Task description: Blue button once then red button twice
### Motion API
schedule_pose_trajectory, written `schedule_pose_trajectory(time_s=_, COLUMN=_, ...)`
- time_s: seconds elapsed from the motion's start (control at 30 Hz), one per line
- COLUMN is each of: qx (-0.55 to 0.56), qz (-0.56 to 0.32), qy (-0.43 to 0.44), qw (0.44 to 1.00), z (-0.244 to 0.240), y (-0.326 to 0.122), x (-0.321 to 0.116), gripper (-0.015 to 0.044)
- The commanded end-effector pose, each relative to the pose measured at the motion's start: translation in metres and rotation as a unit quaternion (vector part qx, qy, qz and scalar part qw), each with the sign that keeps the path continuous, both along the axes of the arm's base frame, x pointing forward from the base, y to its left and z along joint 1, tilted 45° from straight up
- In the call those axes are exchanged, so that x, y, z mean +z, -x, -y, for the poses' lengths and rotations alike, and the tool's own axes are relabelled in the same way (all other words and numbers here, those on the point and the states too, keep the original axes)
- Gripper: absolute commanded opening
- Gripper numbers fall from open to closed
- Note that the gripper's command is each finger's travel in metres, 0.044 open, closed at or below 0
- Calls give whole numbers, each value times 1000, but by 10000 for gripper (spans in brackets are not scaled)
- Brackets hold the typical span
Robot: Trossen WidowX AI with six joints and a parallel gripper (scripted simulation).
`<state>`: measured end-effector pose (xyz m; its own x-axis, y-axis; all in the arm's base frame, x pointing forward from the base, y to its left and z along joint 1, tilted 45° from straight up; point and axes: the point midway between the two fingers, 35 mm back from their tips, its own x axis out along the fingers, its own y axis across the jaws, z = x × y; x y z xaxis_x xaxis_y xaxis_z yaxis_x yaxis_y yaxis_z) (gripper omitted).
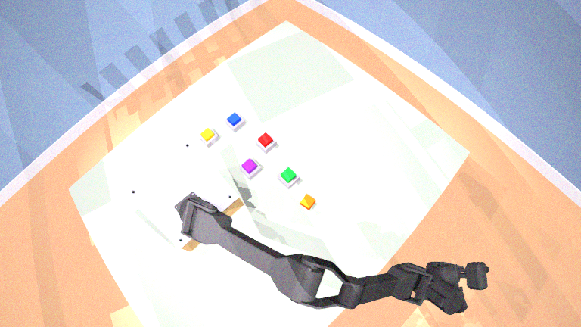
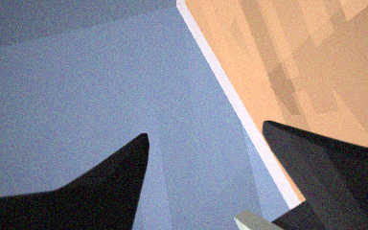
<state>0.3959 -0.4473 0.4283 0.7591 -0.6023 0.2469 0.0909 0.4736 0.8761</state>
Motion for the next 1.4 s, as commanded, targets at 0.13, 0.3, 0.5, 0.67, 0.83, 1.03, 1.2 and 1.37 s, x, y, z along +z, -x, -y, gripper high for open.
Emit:
schedule_pose_trajectory(time_s=0.13, qx=66, qz=-119, qy=-76, qw=988, z=-79, y=-100, x=-96, gripper=400)
schedule_pose_trajectory(time_s=0.3, qx=103, qz=-207, qy=-121, qw=965, z=-141, y=-147, x=-165, gripper=400)
schedule_pose_trajectory(time_s=0.5, qx=145, qz=-324, qy=-152, qw=922, z=-230, y=-179, x=-249, gripper=400)
schedule_pose_trajectory(time_s=0.67, qx=175, qz=-430, qy=-156, qw=872, z=-311, y=-184, x=-317, gripper=400)
schedule_pose_trajectory(time_s=0.83, qx=199, qz=-538, qy=-135, qw=808, z=-393, y=-166, x=-380, gripper=400)
schedule_pose_trajectory(time_s=1.03, qx=218, qz=-667, qy=-75, qw=708, z=-484, y=-115, x=-447, gripper=400)
schedule_pose_trajectory(time_s=1.2, qx=222, qz=-767, qy=14, qw=601, z=-548, y=-49, x=-492, gripper=400)
schedule_pose_trajectory(time_s=1.37, qx=206, qz=-848, qy=144, qw=466, z=-593, y=35, x=-524, gripper=400)
